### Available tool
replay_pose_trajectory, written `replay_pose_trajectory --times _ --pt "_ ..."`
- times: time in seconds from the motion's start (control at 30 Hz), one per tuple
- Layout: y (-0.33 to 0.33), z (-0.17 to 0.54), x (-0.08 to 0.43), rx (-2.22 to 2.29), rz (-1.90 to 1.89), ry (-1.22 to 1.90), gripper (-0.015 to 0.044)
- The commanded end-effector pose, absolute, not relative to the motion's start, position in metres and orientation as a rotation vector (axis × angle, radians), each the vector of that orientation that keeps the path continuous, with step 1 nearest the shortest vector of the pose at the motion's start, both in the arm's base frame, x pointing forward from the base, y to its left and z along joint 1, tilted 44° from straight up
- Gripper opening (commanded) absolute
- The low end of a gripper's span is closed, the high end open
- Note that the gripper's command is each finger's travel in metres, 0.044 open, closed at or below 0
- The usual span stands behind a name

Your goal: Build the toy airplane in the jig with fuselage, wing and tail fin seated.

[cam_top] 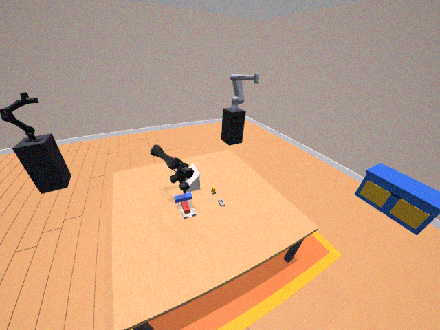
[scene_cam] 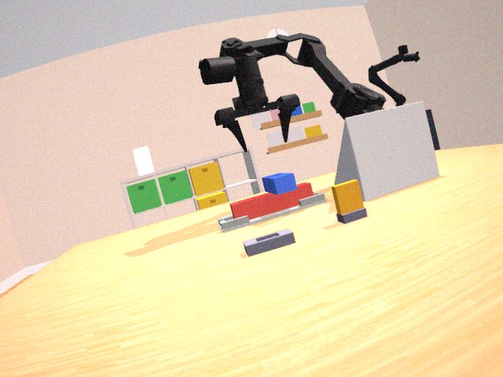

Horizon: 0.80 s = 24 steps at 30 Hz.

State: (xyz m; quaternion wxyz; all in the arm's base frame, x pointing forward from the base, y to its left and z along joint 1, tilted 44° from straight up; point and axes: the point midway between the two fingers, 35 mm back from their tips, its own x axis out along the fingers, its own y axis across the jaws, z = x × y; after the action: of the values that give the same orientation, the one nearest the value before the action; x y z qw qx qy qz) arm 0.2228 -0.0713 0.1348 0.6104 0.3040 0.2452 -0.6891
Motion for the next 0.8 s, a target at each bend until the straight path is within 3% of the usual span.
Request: replay_pose_trajectory --times 0.0,0.5,0.77 --pt "-0.0676 0.1371 0.2225 0.687 -1.597 0.583 0.044" --pt "-0.0709 0.135 0.2232 -0.359 -0.841 1.438 0.044" --pt "-0.0712 0.1348 0.2233 -0.467 -0.741 1.502 0.044"
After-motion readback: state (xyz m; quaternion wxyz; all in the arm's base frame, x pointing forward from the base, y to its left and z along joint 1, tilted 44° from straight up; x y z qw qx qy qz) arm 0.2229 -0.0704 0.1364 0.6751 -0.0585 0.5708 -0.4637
